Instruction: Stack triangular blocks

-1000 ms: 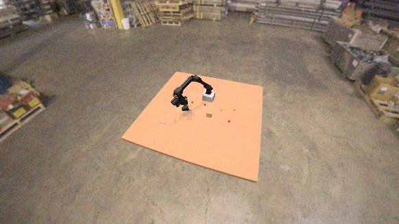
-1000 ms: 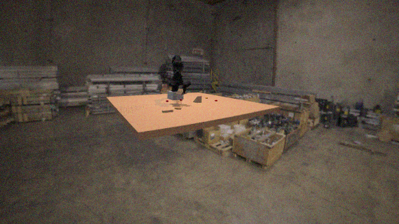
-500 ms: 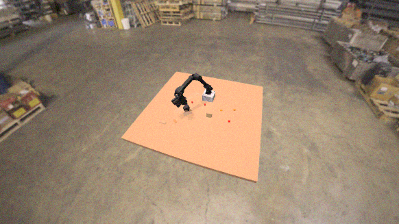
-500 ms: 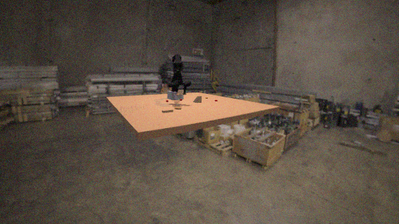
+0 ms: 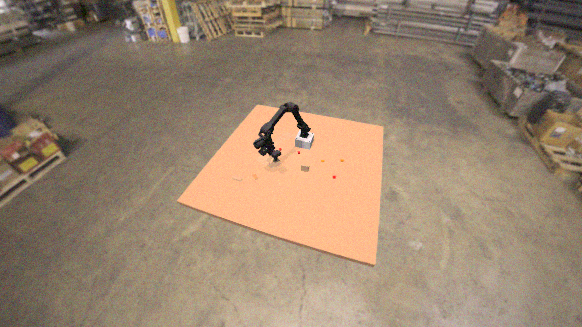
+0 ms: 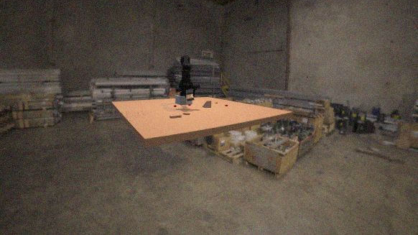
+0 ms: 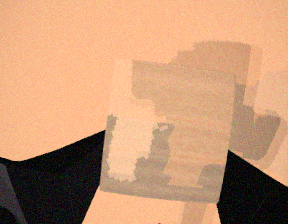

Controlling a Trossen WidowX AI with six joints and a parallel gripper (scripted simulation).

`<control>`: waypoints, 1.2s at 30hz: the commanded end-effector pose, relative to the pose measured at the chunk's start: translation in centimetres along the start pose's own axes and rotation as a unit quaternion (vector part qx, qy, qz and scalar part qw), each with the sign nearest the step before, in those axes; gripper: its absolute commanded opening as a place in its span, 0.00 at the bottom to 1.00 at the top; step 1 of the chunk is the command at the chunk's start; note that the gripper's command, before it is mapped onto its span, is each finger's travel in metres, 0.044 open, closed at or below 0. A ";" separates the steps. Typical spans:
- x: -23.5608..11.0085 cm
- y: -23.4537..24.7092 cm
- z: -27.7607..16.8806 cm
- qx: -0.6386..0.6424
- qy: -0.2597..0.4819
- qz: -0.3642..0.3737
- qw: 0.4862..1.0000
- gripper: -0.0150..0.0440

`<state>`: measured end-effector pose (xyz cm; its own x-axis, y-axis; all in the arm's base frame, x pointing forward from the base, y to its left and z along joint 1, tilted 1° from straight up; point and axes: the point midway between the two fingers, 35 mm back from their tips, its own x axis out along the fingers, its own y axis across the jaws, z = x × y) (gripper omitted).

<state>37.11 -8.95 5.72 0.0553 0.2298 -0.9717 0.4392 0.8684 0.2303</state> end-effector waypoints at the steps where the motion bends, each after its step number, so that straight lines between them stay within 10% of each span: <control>1: -0.4 0.1 -0.1 -0.050 -0.029 0.000 0.998 0.25; 36: -0.6 1.0 -2.5 -0.351 -0.177 -0.046 0.918 0.25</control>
<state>35.41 -7.97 5.98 0.3809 0.0936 -0.9199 -0.2204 0.9754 0.0080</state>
